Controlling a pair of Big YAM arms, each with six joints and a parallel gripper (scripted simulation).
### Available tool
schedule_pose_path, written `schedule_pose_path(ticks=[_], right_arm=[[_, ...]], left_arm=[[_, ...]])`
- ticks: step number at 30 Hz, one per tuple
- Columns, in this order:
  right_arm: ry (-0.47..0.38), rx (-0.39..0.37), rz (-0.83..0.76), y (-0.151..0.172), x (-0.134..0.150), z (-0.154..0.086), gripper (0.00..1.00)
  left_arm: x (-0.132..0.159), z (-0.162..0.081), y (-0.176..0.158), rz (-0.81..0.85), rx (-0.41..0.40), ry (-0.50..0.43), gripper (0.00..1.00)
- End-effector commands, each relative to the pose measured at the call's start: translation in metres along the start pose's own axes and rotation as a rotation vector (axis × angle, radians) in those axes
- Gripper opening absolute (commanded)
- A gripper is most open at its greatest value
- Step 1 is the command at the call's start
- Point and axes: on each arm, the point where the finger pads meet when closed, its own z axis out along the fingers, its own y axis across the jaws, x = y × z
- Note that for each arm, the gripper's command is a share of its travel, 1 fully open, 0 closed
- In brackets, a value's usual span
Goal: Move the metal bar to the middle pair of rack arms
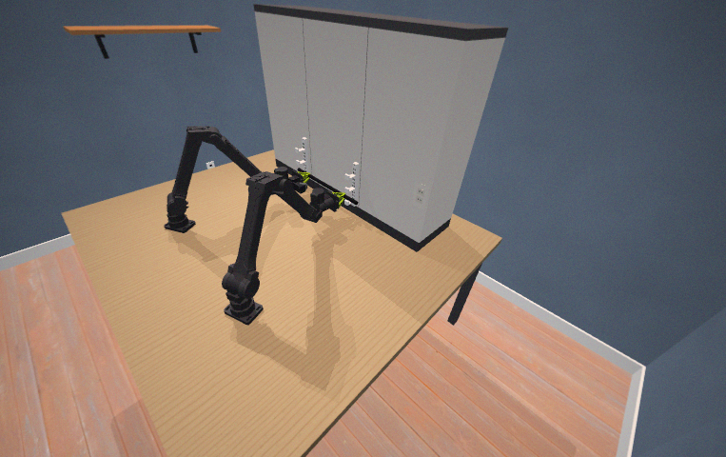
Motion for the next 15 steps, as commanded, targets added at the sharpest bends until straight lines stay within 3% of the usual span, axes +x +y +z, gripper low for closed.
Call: schedule_pose_path(ticks=[1, 15], right_arm=[[0.005, 0.053, 0.027, -0.0304, -0.0005, 0.0169, 0.00], [0.005, 0.053, 0.027, -0.0389, -0.0005, 0.0165, 0.00]], left_arm=[[0.0032, 0.0145, 0.0145, -0.005, -0.024, 0.008, 0.00], [0.0032, 0.0140, 0.0230, -0.005, -0.024, 0.008, 0.00]])
